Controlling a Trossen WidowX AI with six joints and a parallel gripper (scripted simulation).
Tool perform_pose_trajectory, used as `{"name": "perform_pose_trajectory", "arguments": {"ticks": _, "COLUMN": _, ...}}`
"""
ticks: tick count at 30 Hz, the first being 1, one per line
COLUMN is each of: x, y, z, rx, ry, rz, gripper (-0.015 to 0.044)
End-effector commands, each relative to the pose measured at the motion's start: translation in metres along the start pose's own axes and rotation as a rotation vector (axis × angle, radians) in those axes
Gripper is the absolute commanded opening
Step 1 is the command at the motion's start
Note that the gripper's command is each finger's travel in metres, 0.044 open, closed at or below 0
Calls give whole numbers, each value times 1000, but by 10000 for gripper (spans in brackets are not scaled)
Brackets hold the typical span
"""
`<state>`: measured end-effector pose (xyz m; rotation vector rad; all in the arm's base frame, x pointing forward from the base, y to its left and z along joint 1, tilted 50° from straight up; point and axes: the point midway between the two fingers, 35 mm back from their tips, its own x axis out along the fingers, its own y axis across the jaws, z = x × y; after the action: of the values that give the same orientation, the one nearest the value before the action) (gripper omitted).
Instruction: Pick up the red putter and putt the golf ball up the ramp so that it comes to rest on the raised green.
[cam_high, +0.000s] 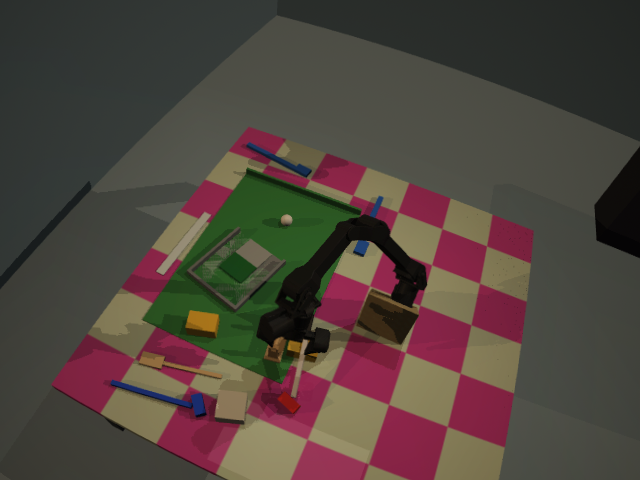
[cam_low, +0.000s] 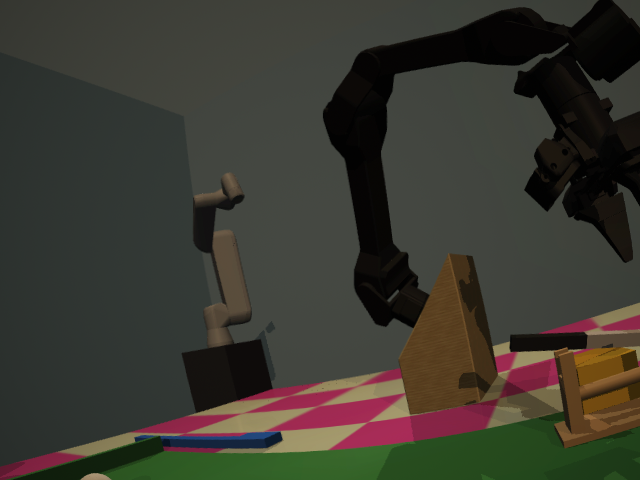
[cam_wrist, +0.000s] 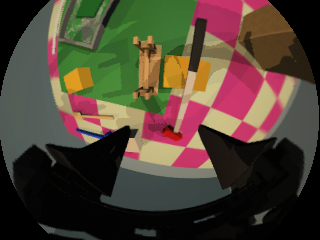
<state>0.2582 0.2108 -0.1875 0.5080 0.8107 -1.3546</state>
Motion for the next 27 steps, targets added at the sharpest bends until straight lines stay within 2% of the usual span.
{"name": "perform_pose_trajectory", "arguments": {"ticks": 1, "x": 42, "y": -36, "z": -24, "rx": 42, "ry": -90, "rz": -77, "gripper": 440}}
{"name": "perform_pose_trajectory", "arguments": {"ticks": 11, "x": 51, "y": -41, "z": -23, "rx": 50, "ry": -108, "rz": -88, "gripper": 440}}
{"name": "perform_pose_trajectory", "arguments": {"ticks": 15, "x": 71, "y": -43, "z": -21, "rx": 51, "ry": -109, "rz": -88, "gripper": 440}}
{"name": "perform_pose_trajectory", "arguments": {"ticks": 21, "x": 75, "y": -43, "z": -21, "rx": 51, "ry": -109, "rz": -88, "gripper": 440}}
{"name": "perform_pose_trajectory", "arguments": {"ticks": 27, "x": 96, "y": -45, "z": -18, "rx": 51, "ry": -110, "rz": -88, "gripper": 440}}
